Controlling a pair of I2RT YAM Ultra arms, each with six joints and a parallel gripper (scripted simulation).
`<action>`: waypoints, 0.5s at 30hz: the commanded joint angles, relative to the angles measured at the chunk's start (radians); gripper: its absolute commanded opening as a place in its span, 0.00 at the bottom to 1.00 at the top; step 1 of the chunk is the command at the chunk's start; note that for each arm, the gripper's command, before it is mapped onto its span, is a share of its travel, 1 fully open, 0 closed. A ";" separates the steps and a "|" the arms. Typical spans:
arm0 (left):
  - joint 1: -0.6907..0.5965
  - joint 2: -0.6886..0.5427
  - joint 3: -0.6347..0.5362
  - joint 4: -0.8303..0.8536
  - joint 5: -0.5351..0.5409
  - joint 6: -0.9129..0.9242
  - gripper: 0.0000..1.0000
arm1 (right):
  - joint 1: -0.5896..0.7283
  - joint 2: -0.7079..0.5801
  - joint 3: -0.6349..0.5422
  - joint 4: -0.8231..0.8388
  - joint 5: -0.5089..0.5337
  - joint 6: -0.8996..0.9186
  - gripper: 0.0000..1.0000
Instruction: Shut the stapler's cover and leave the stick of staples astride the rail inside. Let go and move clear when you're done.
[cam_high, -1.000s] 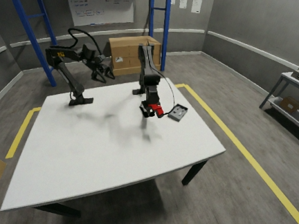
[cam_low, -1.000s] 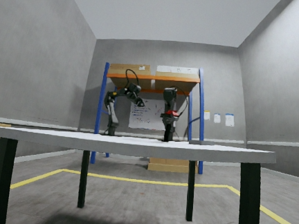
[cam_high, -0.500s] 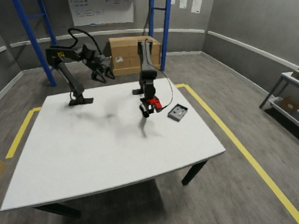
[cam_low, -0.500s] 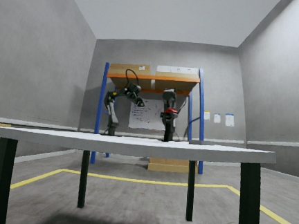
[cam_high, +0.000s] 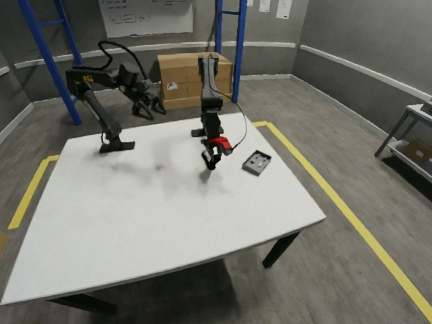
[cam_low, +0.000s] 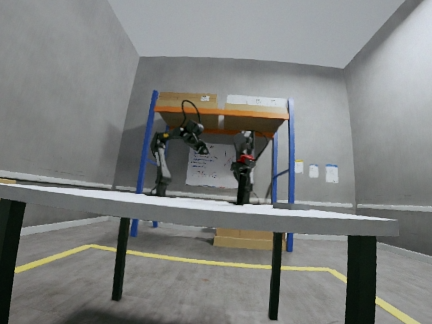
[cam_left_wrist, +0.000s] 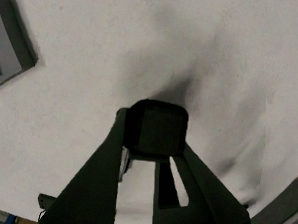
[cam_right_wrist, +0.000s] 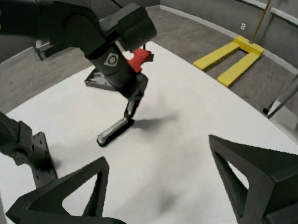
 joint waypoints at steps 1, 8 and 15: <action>-0.014 -0.054 -0.035 0.089 -0.033 -0.004 0.00 | -0.004 -0.026 0.003 0.015 -0.010 -0.010 1.00; -0.025 -0.098 -0.093 0.145 -0.050 -0.006 0.00 | -0.004 -0.026 0.003 0.015 -0.010 -0.010 1.00; -0.023 -0.100 -0.087 0.149 -0.051 -0.005 0.11 | -0.004 -0.026 0.003 0.015 -0.010 -0.010 1.00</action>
